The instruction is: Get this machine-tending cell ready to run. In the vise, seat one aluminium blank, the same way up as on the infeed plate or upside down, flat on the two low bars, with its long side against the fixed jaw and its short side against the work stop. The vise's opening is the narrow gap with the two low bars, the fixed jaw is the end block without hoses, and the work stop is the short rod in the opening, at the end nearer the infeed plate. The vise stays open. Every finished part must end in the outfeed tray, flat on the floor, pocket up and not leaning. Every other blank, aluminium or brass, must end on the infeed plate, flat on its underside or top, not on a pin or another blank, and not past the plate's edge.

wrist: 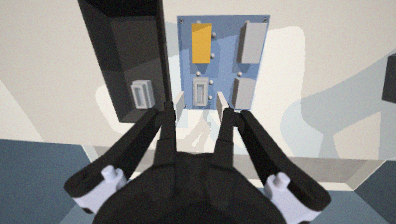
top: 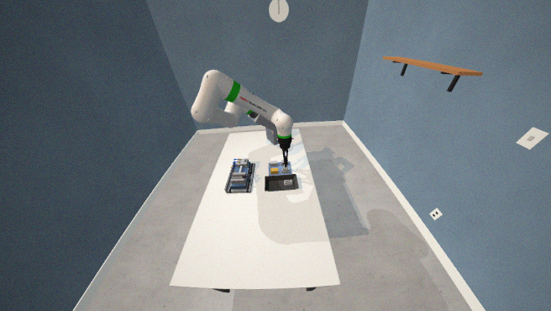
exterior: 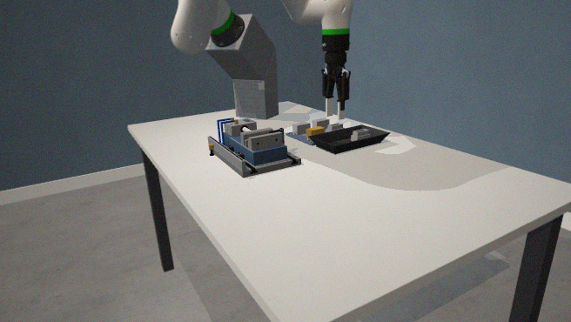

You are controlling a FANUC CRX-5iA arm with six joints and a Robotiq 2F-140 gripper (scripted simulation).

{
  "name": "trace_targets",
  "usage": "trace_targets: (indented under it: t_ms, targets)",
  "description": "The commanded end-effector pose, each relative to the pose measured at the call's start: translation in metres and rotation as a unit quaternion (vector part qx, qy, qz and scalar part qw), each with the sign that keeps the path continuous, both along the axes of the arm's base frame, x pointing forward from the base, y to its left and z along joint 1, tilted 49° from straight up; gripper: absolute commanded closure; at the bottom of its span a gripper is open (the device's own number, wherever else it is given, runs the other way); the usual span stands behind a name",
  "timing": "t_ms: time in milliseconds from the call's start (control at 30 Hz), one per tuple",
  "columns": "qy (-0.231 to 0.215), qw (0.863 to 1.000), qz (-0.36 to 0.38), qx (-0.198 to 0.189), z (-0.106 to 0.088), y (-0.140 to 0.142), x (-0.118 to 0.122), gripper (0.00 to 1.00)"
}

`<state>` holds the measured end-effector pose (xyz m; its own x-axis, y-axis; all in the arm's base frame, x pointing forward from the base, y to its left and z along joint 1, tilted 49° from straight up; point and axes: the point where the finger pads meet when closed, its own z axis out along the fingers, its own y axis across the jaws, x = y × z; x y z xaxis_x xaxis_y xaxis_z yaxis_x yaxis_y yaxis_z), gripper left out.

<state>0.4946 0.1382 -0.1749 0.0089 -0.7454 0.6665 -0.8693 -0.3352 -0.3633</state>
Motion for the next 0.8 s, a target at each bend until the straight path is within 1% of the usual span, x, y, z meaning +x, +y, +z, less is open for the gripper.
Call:
trace_targets:
  t_ms: [0,167,767]
  targets:
    - [0.000,1.000,0.000,0.000,-0.0046,-0.0037,0.0038,0.60]
    - [0.000,1.000,0.000,0.000,-0.0101,-0.0085,0.0080,0.60]
    - [0.000,1.000,0.000,0.000,-0.0130,-0.0110,0.0102,0.60]
